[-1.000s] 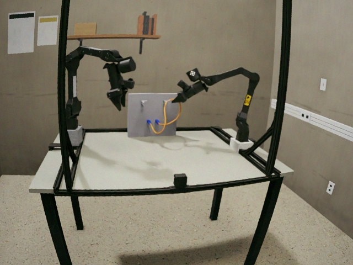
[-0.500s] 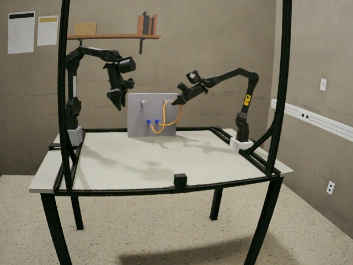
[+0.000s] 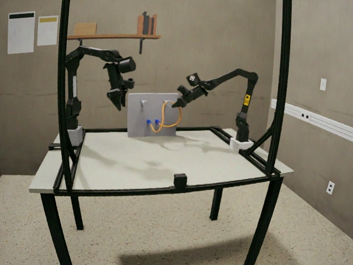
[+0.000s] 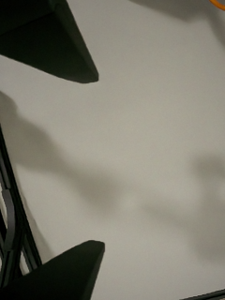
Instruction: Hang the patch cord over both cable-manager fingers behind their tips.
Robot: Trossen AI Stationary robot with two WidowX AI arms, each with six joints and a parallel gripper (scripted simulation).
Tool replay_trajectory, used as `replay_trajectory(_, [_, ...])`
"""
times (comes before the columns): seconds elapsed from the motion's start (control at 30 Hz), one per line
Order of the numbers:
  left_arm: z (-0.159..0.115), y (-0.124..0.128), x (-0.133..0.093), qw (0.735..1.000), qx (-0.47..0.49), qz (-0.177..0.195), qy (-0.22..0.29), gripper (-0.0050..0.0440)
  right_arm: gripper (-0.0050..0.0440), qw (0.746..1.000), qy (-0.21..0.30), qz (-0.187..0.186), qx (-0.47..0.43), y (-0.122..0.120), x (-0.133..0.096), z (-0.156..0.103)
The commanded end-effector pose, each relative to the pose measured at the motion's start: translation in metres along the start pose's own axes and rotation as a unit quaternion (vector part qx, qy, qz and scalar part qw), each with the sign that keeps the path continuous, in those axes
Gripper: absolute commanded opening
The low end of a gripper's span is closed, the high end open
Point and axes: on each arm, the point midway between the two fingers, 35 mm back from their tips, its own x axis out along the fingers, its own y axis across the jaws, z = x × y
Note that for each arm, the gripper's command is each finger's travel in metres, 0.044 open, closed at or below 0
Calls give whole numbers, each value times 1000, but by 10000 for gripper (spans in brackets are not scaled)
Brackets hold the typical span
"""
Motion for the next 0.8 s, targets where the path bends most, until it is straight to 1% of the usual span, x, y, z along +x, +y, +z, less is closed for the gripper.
replay_trajectory(0.0, [1,0,-7,1000,-1,-2,-11,440,25,1000,-9,0,-3,-1,-2,3])
replay_trajectory(0.33, [1,0,-7,1000,-1,-2,-11,440,25,1000,-12,-1,-3,-1,-2,4])
replay_trajectory(0.37, [-2,1,-4,1000,0,1,-6,440,25,1000,-17,-1,-2,-1,-3,8])
replay_trajectory(0.47, [2,1,-7,1000,-1,-1,-20,440,25,1000,-17,-1,-2,-1,-3,8])
replay_trajectory(0.53, [11,-1,-8,999,-1,-4,-37,440,25,1000,-17,-1,-2,-1,-3,8])
replay_trajectory(0.6, [24,-3,-10,998,-1,-7,-67,440,25,1000,-17,-1,-2,-1,-3,8])
replay_trajectory(0.7, [53,-8,-17,991,-5,-14,-136,440,25,1000,-17,-1,-2,-1,-3,8])
replay_trajectory(0.77, [53,-8,-17,991,-5,-14,-136,440,25,1000,-17,-1,-2,-1,-3,8])
